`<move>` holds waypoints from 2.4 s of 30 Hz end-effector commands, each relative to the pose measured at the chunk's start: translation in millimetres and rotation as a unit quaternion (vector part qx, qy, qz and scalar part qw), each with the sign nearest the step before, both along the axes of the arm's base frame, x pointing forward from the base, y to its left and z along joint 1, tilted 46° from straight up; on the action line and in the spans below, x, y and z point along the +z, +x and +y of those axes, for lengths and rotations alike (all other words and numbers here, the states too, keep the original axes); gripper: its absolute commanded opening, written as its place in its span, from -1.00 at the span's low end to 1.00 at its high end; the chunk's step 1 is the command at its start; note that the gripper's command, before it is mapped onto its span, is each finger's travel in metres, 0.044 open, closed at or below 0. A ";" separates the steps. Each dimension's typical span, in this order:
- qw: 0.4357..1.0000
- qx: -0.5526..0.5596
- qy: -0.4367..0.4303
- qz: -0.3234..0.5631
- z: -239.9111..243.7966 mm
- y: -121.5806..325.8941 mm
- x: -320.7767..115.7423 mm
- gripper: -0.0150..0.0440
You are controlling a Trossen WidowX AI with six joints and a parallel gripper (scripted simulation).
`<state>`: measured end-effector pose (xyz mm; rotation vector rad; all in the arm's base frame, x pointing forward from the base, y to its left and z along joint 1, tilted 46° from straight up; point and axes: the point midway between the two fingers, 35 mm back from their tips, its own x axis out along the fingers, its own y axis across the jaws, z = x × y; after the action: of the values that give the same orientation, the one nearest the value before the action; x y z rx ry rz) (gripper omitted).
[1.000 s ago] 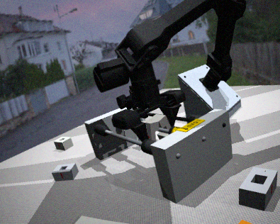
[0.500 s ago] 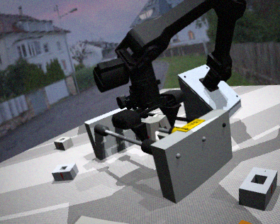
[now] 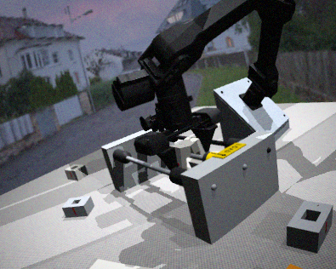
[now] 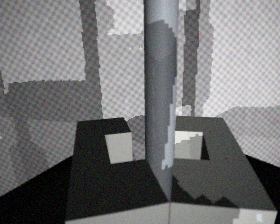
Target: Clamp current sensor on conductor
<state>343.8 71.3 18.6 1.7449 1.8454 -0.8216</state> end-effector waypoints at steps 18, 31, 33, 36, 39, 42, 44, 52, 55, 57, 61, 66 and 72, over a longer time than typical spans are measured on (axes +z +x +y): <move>1.000 0.015 -0.001 0.016 -3.7 1.3 2.0 1.00; 0.994 0.074 0.008 0.079 -12.1 1.1 9.7 1.00; 0.994 0.075 0.008 0.080 -9.8 0.2 7.5 1.00; 0.994 0.076 0.009 0.081 -6.2 -1.3 4.3 1.00; 0.994 0.077 0.009 0.082 -2.7 -2.8 1.1 1.00; 0.993 0.078 0.009 0.083 0.6 -4.8 -2.0 1.00; 0.993 0.079 0.009 0.084 2.0 -6.5 -3.1 1.00; 0.993 0.079 0.010 0.085 0.7 -13.0 -1.3 1.00; 0.993 0.080 0.010 0.086 0.0 -14.3 -0.5 1.00; 0.992 0.085 0.010 0.090 0.0 -13.9 -0.6 1.00; 0.988 0.106 0.012 0.110 0.0 -12.8 -0.7 1.00; 0.984 0.122 0.014 0.127 -0.9 -13.5 0.5 1.00; 0.984 0.123 0.014 0.127 -2.4 -15.5 2.1 1.00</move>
<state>332.7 70.9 20.8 1.4624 2.1760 -0.9377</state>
